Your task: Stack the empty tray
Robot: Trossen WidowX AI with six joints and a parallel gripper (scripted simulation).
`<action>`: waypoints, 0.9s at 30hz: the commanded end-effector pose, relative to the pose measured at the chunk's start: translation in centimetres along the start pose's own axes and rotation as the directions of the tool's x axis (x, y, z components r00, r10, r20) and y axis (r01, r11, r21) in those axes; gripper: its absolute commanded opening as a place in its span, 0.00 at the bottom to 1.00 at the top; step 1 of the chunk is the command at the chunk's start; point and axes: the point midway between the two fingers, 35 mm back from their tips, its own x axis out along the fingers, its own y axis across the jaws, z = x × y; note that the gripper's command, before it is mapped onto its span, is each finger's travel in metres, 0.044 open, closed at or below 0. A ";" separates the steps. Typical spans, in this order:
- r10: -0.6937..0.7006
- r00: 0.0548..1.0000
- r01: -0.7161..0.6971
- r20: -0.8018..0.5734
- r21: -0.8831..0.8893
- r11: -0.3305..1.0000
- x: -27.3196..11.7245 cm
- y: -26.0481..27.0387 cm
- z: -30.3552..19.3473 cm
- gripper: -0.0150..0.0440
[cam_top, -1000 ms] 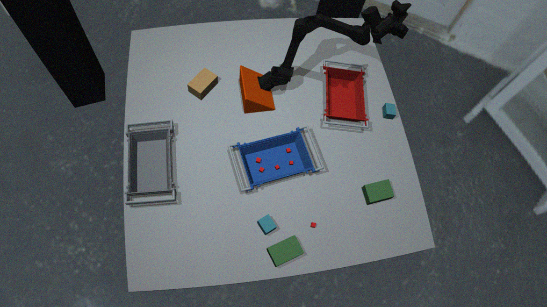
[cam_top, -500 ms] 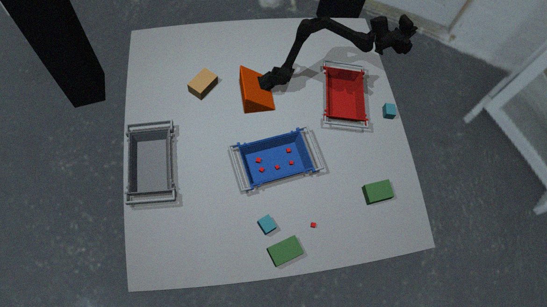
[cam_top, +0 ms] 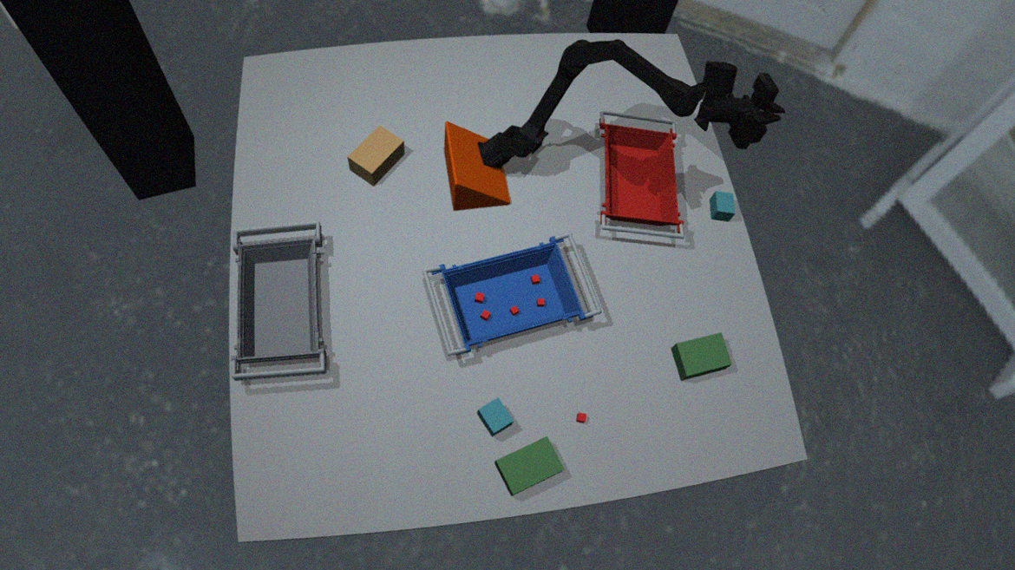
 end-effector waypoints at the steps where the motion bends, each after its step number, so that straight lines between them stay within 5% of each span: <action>1: -0.089 0.993 0.092 0.080 -0.038 0.995 -0.2 -2.9 2.9 0.41; 12: -0.330 0.904 0.386 0.272 -0.191 0.902 -3.4 -9.9 10.6 0.41; 20: -0.628 0.672 0.730 0.392 -0.209 0.651 -10.9 -18.6 17.8 0.41; 27: -0.842 0.400 0.917 0.363 -0.169 0.362 -20.2 -24.8 21.5 0.41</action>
